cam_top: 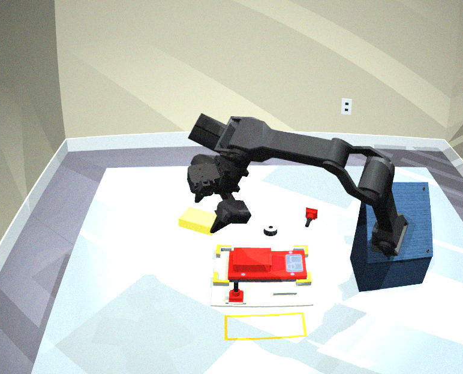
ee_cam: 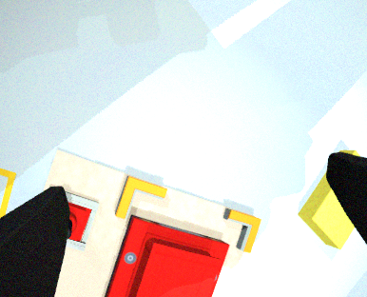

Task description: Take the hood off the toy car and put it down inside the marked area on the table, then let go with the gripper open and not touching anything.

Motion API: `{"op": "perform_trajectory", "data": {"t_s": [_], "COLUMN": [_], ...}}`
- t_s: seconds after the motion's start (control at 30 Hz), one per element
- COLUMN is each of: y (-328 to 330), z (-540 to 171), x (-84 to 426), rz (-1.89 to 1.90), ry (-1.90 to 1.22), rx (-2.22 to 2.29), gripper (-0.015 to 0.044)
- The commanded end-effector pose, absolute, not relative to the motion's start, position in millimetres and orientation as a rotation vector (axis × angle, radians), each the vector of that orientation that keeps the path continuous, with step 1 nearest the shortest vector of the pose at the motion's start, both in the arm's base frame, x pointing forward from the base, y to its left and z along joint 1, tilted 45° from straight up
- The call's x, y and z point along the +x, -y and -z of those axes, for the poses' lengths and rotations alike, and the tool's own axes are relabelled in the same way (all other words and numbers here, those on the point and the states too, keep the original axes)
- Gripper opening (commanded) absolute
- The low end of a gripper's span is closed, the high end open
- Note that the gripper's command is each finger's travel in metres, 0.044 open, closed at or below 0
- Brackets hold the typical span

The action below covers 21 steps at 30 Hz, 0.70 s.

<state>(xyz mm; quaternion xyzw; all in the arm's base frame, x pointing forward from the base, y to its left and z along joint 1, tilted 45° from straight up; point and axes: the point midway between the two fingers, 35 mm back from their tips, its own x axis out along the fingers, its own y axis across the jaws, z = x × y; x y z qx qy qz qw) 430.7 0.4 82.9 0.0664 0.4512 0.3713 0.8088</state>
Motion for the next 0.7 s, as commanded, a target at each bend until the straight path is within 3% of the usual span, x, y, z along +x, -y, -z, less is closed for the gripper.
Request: {"op": "perform_trajectory", "data": {"t_s": [0.0, 0.37, 0.67], "y": [1, -3, -4], "z": [-40, 52, 57], "x": [410, 335, 331], "rz": [-0.775, -0.727, -0.724], "ry": [-1.117, -1.53, -1.553], "rx": [0.235, 0.478, 0.491], "gripper": [0.044, 0.044, 0.044]}}
